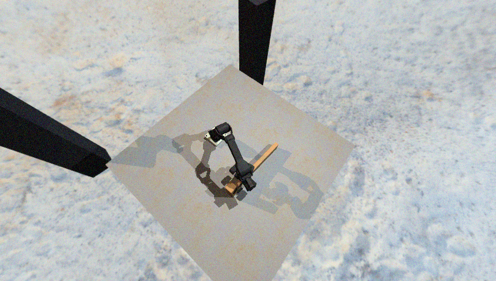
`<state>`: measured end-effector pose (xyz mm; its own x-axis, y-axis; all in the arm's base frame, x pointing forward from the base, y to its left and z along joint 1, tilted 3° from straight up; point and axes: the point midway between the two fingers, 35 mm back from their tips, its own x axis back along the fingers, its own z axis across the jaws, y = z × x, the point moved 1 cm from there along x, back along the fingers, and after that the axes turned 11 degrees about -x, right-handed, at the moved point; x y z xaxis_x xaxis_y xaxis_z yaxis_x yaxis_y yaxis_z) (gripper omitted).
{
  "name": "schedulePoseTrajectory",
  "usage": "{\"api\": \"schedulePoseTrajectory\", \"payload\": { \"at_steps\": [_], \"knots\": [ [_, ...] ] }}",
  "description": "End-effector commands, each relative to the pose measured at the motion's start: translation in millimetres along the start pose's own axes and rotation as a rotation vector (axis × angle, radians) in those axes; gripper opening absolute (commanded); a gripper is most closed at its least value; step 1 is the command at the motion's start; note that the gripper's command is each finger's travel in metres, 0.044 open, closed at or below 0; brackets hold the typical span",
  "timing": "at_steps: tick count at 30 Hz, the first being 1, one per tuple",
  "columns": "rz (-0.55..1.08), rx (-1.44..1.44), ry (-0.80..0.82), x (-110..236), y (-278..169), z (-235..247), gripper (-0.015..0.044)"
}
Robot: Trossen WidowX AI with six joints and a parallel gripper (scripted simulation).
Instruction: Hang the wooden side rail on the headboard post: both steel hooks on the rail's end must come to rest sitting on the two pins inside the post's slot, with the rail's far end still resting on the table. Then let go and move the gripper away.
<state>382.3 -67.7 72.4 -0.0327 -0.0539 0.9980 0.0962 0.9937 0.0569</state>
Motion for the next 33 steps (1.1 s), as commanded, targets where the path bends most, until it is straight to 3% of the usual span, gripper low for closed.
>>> {"api": "schedulePoseTrajectory", "payload": {
  "at_steps": [1,17,29,33],
  "knots": [
    [0.008,-0.003,-0.005,0,-1,-1,0.0000],
    [0.008,-0.003,-0.005,-3,-1,-1,0.0000],
    [0.000,0.000,0.001,-2,0,1,0.0315],
    [0.004,-0.002,-0.002,18,0,0,0.0420]
  ]
}}
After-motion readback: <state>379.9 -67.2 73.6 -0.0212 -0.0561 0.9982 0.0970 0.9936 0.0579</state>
